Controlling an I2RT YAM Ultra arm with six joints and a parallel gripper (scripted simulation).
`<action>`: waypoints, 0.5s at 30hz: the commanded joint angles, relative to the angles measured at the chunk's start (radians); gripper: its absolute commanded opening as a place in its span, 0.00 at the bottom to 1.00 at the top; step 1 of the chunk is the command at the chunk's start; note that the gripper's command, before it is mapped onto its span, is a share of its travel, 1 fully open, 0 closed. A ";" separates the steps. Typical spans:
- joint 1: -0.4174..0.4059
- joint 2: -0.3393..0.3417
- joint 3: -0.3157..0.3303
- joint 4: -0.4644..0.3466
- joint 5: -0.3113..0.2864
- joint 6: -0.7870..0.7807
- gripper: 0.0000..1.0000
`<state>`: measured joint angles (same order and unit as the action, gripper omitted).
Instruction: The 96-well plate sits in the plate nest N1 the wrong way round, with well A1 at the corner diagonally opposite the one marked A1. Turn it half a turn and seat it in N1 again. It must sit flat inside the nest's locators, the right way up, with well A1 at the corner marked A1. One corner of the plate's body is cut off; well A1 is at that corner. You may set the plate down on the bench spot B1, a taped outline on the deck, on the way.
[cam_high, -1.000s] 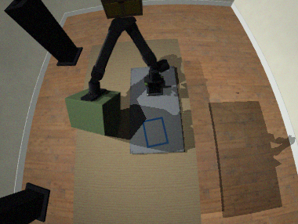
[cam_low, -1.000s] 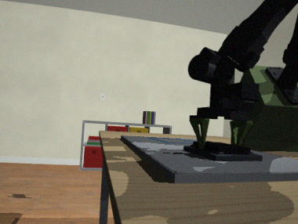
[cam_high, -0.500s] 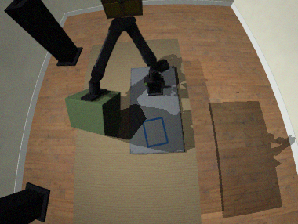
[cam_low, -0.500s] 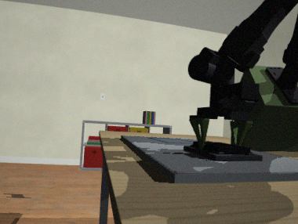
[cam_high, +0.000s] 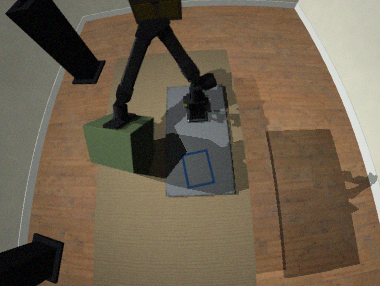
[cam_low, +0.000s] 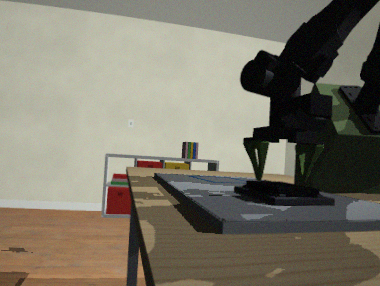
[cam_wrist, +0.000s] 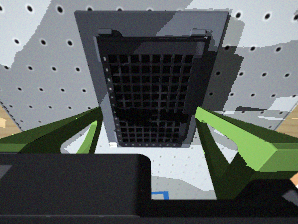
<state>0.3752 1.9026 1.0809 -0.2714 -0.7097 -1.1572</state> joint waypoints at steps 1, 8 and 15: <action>-0.036 -0.030 0.003 -0.042 -0.018 -0.027 1.00; -0.073 -0.070 0.011 -0.119 -0.034 -0.072 1.00; -0.100 -0.097 0.020 -0.177 -0.044 -0.105 1.00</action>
<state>0.3016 1.8244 1.0962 -0.4168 -0.7387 -1.2404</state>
